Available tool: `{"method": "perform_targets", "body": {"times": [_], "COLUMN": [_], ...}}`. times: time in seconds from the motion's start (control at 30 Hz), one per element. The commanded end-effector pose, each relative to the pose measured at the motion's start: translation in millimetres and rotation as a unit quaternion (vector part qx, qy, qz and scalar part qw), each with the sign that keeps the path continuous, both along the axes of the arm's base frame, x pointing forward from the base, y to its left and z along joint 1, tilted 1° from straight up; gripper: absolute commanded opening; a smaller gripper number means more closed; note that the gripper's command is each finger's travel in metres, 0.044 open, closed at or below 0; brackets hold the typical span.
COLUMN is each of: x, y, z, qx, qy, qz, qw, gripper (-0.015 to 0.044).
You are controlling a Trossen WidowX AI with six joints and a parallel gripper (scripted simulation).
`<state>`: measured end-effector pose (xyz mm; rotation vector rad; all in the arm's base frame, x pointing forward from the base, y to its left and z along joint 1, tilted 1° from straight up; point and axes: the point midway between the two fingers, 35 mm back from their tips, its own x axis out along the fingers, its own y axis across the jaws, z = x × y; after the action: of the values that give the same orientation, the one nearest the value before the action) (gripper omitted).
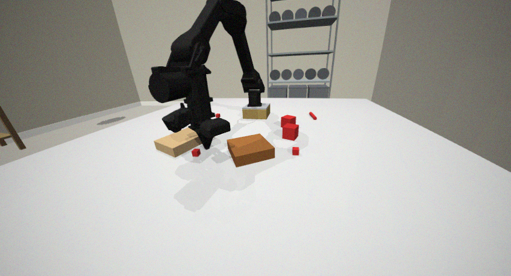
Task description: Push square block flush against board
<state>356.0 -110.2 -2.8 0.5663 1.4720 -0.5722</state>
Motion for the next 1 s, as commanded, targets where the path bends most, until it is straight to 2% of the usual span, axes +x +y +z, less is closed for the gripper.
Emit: {"method": "perform_targets", "body": {"times": [0.0, 0.97], "x": [6.3, 35.0], "y": [-3.1, -26.3], "z": [0.9, 4.0], "qx": [0.001, 0.000], "qy": [-0.003, -0.004], "qz": [0.002, 0.002], "qw": [1.000, 1.000], "gripper": [0.0000, 0.0000]}}
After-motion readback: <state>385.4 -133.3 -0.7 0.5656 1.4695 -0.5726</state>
